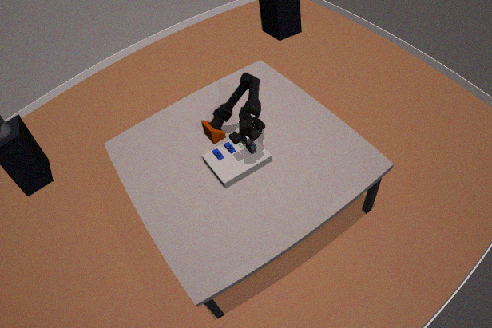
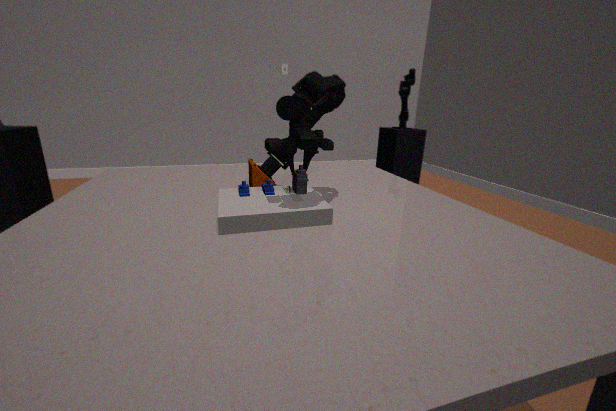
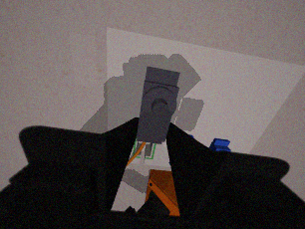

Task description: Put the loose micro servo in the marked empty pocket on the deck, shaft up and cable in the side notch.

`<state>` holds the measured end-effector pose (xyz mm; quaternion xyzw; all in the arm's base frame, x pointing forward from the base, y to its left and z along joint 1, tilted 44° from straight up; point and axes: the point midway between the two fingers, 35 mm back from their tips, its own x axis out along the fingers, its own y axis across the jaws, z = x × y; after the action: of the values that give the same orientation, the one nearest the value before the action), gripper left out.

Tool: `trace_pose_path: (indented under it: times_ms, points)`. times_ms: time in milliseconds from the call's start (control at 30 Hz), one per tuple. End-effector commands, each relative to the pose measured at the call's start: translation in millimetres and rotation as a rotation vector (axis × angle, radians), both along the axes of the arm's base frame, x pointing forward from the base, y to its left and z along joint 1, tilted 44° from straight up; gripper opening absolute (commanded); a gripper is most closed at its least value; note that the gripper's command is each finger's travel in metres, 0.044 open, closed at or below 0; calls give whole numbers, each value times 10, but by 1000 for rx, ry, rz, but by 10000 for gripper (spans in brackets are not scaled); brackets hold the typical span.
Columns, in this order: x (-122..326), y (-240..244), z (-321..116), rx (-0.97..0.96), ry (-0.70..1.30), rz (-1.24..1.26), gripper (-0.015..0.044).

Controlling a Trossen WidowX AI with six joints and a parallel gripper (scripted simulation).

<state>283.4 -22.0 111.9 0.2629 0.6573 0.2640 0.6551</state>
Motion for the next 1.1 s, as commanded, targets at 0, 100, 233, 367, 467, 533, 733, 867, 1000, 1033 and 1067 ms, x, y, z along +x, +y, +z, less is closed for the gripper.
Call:
trace_pose_path:
  times_ms: [0,100,233,367,467,533,733,867,1000,1033,1067]
  points:
    - [-38,-1,5,2,-9,8,0]
    - [-141,-3,3,2,-8,8,0]
    - [-321,-6,1,2,-7,8,0]
    - [-512,-10,-2,2,-5,8,0]
    - [-659,-12,-4,2,-4,8,0]
    - [-764,-14,-5,2,-3,8,0]
    - [-1059,-17,-8,2,-1,8,0]
    - [-1091,-12,-14,3,-1,8,0]
    - [-1087,18,-44,2,-1,8,0]
    - [-1085,28,-55,2,-1,8,0]
    - [-1084,39,-67,2,-1,8,0]
